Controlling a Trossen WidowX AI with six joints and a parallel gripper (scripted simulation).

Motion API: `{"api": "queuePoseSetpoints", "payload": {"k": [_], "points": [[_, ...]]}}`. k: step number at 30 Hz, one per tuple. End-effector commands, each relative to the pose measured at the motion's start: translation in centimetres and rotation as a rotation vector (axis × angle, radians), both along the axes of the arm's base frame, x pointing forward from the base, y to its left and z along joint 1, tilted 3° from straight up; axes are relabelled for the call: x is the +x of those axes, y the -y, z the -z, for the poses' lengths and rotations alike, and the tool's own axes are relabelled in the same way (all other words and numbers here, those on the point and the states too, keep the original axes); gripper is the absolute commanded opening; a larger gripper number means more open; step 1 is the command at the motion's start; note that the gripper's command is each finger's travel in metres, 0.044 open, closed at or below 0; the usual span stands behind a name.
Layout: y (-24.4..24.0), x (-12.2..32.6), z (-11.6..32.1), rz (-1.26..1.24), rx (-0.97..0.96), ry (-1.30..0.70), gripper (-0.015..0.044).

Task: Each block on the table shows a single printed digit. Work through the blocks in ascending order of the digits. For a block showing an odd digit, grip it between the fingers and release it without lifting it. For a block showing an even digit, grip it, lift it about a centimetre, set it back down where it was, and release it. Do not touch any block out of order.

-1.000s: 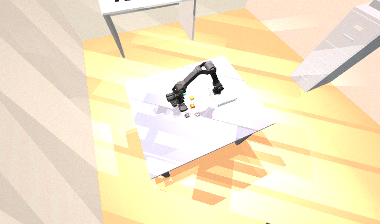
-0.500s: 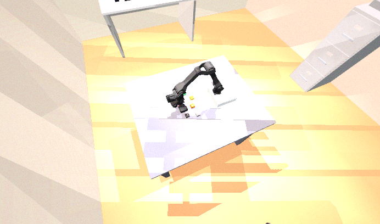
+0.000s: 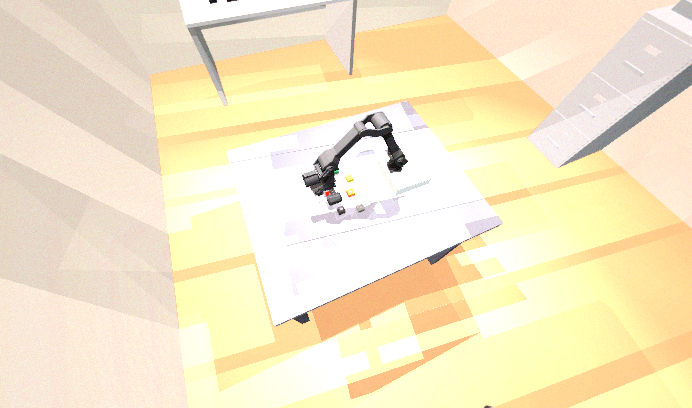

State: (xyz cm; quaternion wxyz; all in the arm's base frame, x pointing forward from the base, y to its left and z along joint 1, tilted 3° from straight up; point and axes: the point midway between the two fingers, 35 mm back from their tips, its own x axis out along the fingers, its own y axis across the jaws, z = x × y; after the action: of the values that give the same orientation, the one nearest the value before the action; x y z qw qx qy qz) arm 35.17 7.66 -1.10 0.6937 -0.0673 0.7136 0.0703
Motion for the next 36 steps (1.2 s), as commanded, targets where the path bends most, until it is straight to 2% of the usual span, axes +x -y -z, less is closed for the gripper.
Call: {"api": "queuePoseSetpoints", "payload": {"k": [1, 6, 8, 13, 17, 26, 36], "points": [[0.0, 0.3, -3.0, -0.001, -0.001, 0.013, 0.04], [0.0, 0.3, -3.3, -0.001, -0.001, 0.013, 0.04], [0.0, 0.4, -4.3, -0.001, -0.001, 0.013, 0.0348], [0.0, 0.4, -11.1, -0.001, -0.001, 0.013, 0.0216], [0.0, 0.4, -11.4, -0.001, -0.001, 0.013, 0.012], [0.0, 0.2, -11.4, -0.001, -0.001, 0.013, 0.012], [-0.8, -9.3, -11.5, -0.001, 0.0, 0.004, 0.012]]}}
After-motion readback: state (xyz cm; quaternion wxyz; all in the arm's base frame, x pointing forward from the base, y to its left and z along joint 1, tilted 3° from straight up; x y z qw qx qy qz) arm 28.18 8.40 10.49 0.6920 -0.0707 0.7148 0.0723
